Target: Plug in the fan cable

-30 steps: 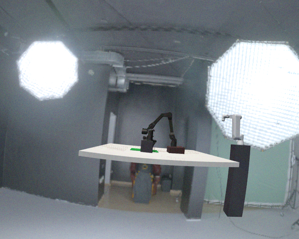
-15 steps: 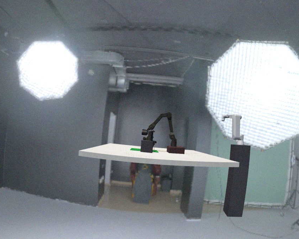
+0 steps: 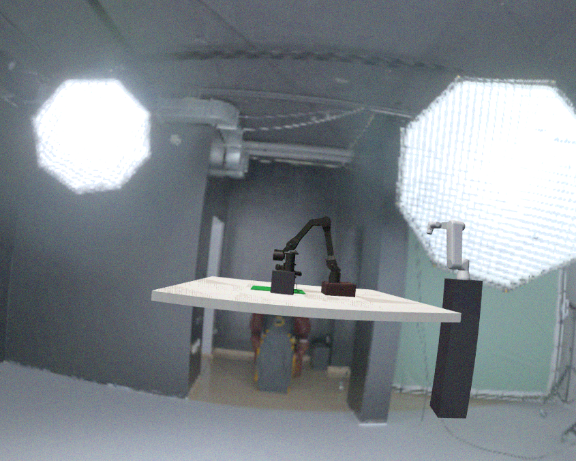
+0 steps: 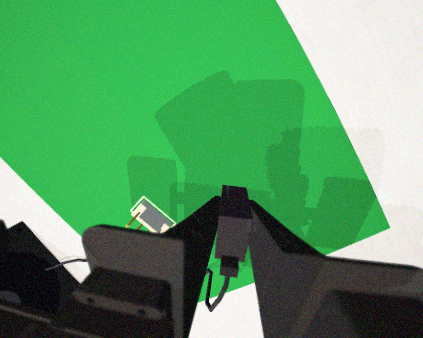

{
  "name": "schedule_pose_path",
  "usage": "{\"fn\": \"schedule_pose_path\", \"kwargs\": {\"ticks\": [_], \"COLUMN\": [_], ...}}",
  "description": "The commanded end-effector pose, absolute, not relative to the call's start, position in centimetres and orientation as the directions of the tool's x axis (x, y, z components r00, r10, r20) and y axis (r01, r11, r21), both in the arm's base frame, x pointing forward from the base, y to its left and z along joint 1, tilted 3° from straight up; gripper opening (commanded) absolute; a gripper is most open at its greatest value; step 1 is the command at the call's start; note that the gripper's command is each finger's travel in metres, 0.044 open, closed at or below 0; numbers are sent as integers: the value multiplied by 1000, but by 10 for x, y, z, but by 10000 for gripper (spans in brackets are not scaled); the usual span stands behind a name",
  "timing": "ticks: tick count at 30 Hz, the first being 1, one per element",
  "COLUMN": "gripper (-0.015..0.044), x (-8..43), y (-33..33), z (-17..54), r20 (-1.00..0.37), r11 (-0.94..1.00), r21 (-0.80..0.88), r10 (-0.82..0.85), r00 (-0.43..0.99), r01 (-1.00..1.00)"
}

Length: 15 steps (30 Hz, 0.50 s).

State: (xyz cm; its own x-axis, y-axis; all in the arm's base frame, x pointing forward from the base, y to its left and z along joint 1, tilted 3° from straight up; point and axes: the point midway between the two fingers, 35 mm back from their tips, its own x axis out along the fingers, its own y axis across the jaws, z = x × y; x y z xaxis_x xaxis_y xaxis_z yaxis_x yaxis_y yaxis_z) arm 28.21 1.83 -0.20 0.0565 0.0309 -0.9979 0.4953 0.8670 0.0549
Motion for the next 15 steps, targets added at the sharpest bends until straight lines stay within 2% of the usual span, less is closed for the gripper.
{"fn": "schedule_pose_path", "kwargs": {"ticks": [1, 3, 9, 15], "gripper": [0, 0, 0, 0], "x": [283, 281, 281, 282], "y": [18, 17, 18, 23], "z": [22, 44, 46, 46], "r20": [-998, -998, -998, -998], "r11": [866, 865, 862, 754], "r21": [55, 53, 53, 59], "r10": [29, 27, 27, 27], "r00": [60, 59, 59, 59], "r01": [497, 499, 504, 654]}}
